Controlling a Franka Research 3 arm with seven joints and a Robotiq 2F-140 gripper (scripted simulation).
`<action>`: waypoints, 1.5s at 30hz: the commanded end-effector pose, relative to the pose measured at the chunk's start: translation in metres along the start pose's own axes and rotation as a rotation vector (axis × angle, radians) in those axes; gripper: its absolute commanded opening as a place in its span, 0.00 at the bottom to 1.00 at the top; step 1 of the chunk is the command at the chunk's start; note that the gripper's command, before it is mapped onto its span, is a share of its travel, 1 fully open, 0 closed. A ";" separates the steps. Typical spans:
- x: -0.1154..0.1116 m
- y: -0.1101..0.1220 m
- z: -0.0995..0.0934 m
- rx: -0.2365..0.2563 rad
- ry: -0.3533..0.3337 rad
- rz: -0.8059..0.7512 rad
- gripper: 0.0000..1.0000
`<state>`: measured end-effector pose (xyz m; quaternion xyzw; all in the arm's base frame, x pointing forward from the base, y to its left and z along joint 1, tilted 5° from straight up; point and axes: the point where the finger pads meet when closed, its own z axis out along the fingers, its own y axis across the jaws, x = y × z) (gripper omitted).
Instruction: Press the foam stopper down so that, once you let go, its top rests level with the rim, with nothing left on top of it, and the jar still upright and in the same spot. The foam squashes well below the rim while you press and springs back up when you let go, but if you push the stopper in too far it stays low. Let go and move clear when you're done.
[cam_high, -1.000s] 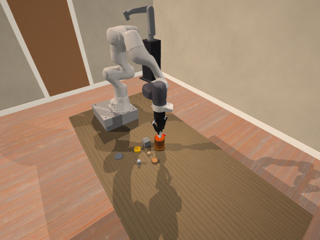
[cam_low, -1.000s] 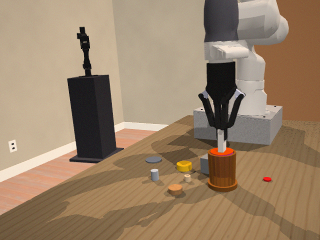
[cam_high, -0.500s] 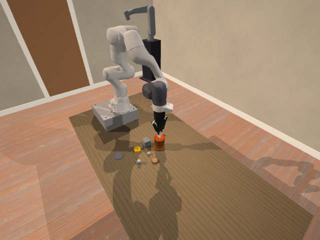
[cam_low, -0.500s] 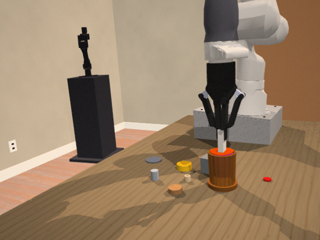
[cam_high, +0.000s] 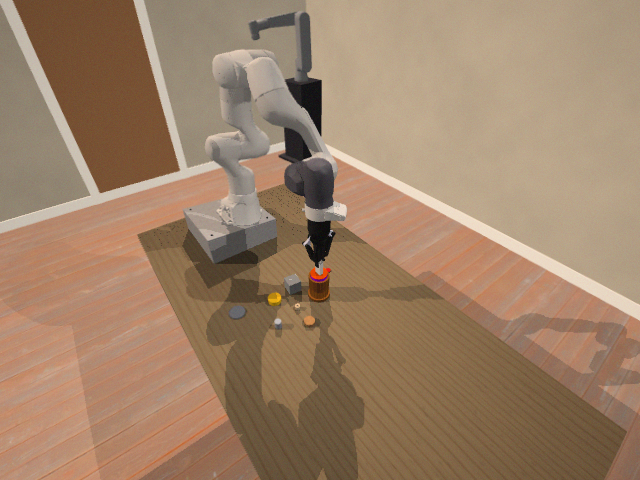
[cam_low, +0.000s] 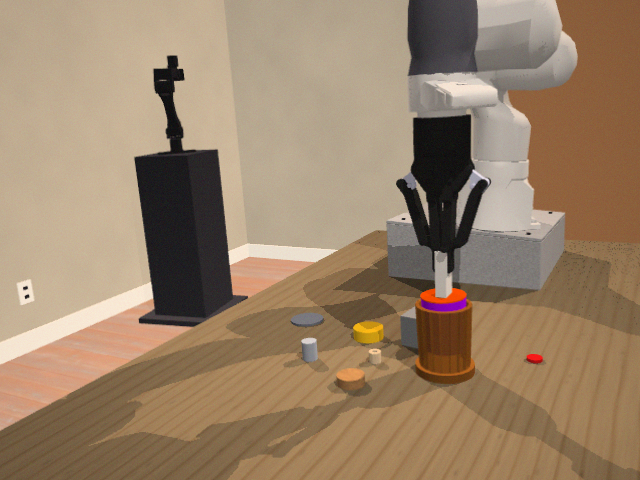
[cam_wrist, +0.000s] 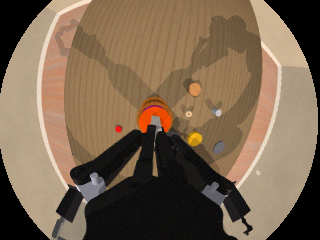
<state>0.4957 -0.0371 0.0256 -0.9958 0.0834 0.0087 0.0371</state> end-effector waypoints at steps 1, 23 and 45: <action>-0.002 0.000 -0.008 0.002 -0.010 0.002 0.00; 0.001 0.001 -0.035 0.002 -0.010 0.002 0.00; 0.001 0.001 -0.033 0.002 -0.010 0.002 0.00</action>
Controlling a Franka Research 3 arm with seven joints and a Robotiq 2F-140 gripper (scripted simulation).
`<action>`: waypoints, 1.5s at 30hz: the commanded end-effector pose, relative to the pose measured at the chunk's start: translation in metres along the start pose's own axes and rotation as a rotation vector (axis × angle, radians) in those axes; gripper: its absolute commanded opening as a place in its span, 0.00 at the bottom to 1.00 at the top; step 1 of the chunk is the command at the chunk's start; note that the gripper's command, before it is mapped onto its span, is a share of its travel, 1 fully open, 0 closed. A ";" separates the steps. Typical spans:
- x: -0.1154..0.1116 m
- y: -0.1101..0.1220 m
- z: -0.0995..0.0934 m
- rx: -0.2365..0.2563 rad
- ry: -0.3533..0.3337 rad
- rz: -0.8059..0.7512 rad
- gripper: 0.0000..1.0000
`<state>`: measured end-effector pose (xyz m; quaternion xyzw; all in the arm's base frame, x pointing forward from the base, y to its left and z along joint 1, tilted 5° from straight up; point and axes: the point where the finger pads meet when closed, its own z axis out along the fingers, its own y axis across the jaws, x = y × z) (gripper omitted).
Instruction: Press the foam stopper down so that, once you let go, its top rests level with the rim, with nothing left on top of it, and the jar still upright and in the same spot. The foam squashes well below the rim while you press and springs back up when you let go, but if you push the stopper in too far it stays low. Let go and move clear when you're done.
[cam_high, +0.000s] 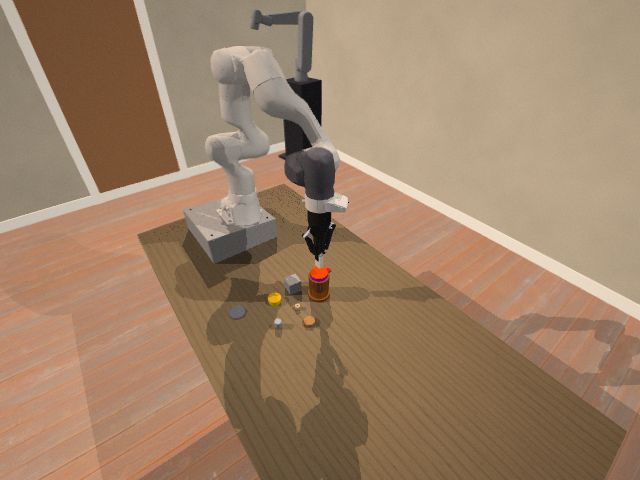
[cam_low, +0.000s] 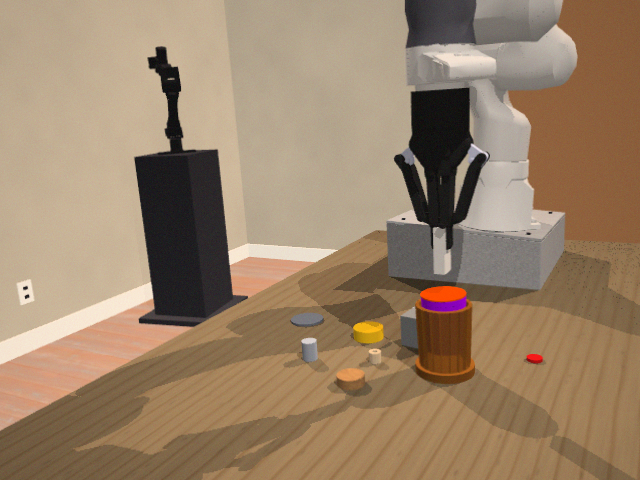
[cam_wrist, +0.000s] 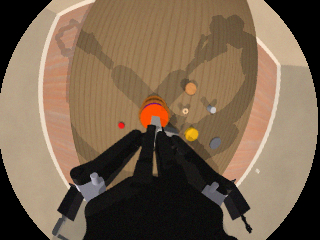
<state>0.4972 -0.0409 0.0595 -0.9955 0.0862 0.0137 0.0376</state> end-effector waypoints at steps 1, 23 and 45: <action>0.000 0.000 0.001 0.002 0.000 -0.004 0.00; 0.000 0.000 0.029 0.002 0.000 -0.004 0.00; -0.001 0.000 0.031 0.002 0.000 -0.004 0.00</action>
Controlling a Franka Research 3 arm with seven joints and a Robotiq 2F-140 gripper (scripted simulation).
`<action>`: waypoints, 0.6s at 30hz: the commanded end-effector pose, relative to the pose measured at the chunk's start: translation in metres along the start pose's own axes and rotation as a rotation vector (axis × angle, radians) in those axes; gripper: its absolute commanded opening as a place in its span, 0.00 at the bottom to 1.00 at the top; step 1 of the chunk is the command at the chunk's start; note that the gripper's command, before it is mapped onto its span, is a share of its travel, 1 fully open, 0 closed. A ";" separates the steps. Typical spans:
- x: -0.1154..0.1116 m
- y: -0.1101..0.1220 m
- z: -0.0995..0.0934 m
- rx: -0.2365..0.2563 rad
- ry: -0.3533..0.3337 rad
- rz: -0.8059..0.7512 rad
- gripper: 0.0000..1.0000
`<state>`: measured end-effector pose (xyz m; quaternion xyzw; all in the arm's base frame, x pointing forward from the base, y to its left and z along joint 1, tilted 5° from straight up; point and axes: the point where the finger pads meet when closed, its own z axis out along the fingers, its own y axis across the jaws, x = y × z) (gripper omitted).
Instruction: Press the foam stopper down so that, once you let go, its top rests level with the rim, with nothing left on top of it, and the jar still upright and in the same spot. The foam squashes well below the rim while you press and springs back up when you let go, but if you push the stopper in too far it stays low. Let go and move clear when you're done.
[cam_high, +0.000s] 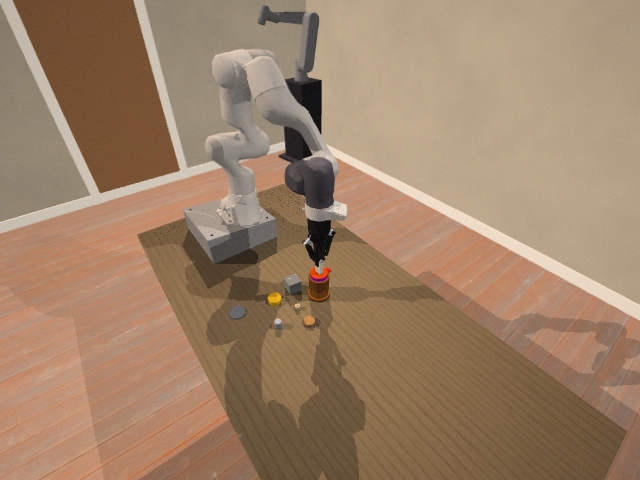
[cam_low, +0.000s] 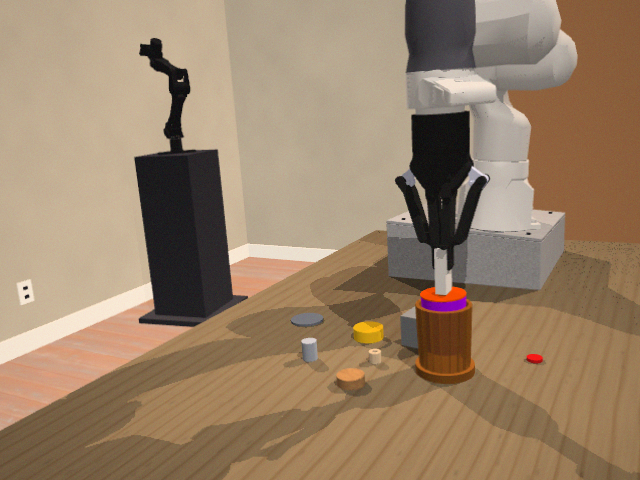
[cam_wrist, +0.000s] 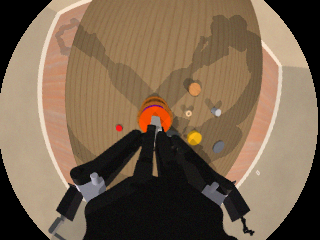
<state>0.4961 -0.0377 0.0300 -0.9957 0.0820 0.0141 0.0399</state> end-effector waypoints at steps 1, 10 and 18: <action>0.000 0.000 0.002 -0.002 0.001 0.004 0.00; -0.001 0.000 0.004 -0.002 0.001 0.004 0.00; -0.001 0.000 0.007 -0.002 0.001 0.004 0.00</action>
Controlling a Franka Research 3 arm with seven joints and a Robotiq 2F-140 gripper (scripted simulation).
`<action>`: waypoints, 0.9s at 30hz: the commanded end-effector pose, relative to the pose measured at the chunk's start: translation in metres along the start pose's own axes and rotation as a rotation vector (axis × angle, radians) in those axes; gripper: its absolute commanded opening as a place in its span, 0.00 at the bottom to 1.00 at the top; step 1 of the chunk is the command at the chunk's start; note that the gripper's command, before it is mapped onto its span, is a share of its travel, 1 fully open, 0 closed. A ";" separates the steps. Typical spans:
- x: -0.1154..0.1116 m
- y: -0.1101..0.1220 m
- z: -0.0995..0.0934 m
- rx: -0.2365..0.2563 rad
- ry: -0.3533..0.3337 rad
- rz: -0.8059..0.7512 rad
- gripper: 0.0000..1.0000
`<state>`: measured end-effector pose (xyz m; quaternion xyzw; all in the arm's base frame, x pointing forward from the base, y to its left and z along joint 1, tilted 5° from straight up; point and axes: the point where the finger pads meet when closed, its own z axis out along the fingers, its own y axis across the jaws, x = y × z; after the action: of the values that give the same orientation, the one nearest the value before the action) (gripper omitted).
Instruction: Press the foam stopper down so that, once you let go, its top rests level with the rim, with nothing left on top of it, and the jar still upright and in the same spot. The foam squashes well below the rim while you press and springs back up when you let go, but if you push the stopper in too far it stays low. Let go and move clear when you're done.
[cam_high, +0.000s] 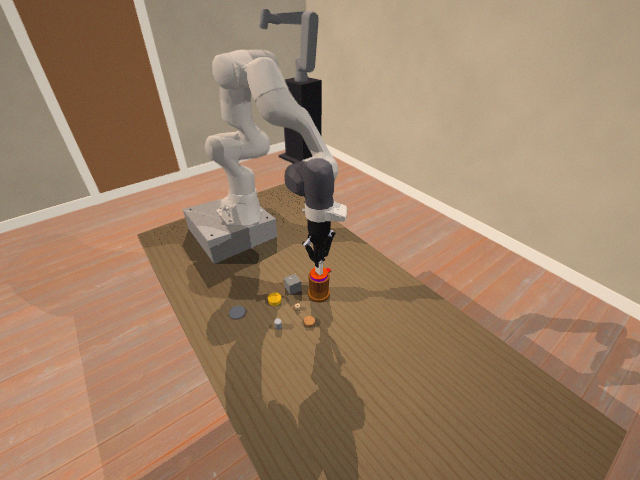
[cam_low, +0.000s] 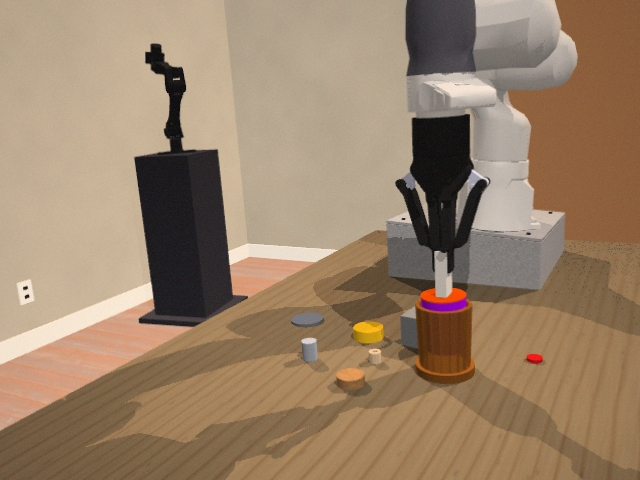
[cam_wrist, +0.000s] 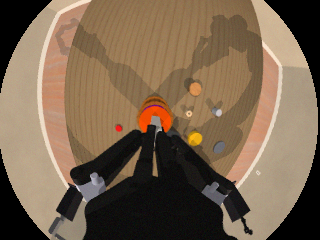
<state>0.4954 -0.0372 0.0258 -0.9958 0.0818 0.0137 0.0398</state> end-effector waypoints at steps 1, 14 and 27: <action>-0.001 0.000 0.003 -0.002 0.000 0.005 0.00; -0.002 0.000 0.009 -0.002 0.000 0.005 0.00; -0.004 0.000 0.015 -0.002 0.000 0.005 0.00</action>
<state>0.4950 -0.0361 0.0165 -0.9959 0.0815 0.0104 0.0391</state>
